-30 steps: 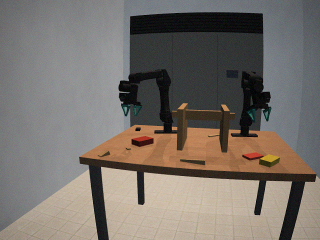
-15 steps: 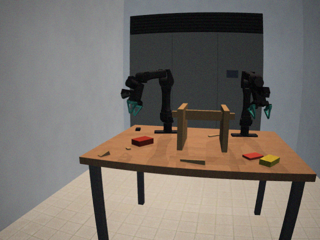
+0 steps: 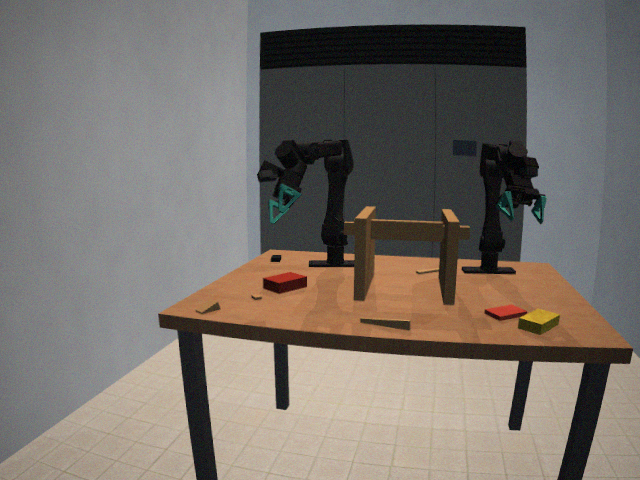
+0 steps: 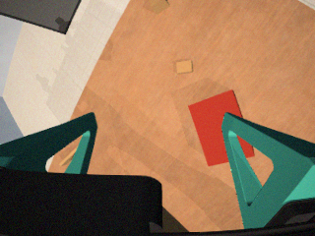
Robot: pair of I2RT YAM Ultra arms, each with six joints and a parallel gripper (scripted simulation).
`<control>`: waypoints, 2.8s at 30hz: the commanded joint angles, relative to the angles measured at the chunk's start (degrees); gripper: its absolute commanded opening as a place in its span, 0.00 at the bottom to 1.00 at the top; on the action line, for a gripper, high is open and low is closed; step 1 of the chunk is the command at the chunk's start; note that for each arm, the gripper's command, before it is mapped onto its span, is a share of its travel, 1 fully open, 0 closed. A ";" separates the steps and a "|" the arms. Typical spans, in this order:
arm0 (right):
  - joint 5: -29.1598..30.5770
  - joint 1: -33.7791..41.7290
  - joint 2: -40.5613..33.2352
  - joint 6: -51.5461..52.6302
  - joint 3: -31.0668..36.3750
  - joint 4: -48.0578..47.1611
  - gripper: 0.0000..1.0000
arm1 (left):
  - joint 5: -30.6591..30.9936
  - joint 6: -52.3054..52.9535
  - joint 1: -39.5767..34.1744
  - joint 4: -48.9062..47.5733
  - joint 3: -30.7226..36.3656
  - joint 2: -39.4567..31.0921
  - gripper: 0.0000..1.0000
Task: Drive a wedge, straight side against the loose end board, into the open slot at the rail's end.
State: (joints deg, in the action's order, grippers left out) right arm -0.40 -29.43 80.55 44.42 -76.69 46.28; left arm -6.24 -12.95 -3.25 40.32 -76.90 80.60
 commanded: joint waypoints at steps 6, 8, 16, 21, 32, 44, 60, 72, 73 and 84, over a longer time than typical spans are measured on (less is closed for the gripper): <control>0.35 5.13 -5.09 -10.77 2.88 -11.64 1.00 | 1.65 3.40 1.06 -10.86 2.69 -5.48 1.00; 0.19 6.42 -5.94 -13.26 3.98 -14.69 1.00 | 2.06 3.82 1.36 -13.26 3.82 -6.19 1.00; 0.35 13.16 -10.88 -22.78 7.55 -24.21 1.00 | 3.34 6.87 1.92 -21.76 7.19 -11.21 1.00; 0.48 17.13 -13.53 -28.71 9.75 -30.25 1.00 | 4.25 8.63 2.35 -27.08 9.63 -13.82 1.00; 0.53 24.06 -18.50 -39.03 13.71 -41.09 1.00 | 5.59 11.59 3.07 -36.42 13.36 -18.78 1.00; 0.00 29.82 -21.65 -46.32 16.78 -49.14 1.00 | 6.88 13.45 3.86 -43.08 16.83 -22.11 1.00; 0.72 29.87 -20.58 -44.26 14.34 -46.32 0.58 | 5.96 13.11 3.19 -41.77 14.60 -20.35 1.00; 0.63 29.57 -20.46 -44.71 14.46 -46.95 0.58 | 5.92 13.19 2.77 -41.45 16.29 -20.65 0.59; 0.63 29.57 -20.46 -44.71 14.46 -46.95 0.58 | 5.92 13.19 2.77 -41.45 16.29 -20.65 0.59; 2.13 31.32 -20.27 -41.64 14.01 -41.44 0.58 | 4.51 9.74 0.31 -35.58 13.91 -19.33 0.59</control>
State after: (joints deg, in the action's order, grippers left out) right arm 0.51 0.82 60.45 0.86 -60.20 1.37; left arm -0.60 -1.02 -1.28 1.56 -60.14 60.62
